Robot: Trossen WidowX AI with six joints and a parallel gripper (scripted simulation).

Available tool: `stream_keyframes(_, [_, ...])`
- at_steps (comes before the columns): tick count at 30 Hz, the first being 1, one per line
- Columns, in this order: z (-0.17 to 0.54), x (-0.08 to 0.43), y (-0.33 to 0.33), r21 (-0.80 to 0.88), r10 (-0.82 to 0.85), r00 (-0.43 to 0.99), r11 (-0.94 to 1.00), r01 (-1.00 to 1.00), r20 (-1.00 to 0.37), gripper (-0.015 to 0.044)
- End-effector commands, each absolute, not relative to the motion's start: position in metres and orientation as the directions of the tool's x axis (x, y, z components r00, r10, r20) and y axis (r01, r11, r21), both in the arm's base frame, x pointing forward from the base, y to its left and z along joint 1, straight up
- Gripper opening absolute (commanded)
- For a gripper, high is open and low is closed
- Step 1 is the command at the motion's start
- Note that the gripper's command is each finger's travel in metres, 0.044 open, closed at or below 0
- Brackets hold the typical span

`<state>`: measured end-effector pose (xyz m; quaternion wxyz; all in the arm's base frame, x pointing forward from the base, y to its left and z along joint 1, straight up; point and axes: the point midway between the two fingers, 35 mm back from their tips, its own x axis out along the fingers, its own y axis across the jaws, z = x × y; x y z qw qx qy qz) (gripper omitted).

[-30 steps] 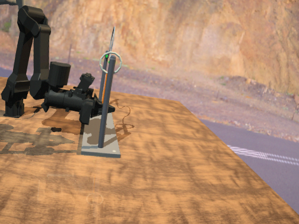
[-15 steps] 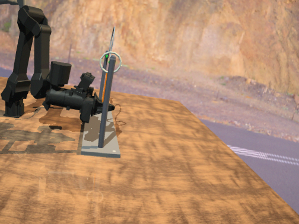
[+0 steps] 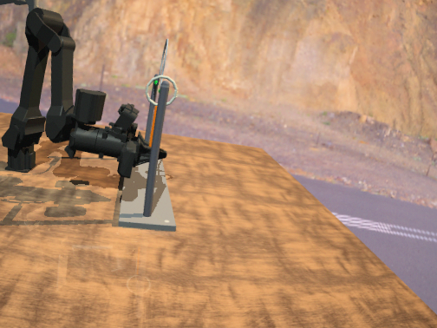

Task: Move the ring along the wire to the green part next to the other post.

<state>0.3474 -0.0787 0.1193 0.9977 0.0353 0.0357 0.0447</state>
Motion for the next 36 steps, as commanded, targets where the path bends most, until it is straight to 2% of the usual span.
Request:
stream_keyframes(1, [0.121, 0.346, -0.071, 0.108, 0.091, 0.994, 0.991, -0.084, -0.062, -0.0150])
stream_keyframes(21, [0.142, 0.341, -0.003, 0.476, 0.121, 0.992, 0.875, -0.085, -0.047, -0.0150])
stream_keyframes(36, [0.162, 0.324, 0.023, 0.637, 0.212, 0.969, 0.766, -0.082, -0.130, -0.0150])
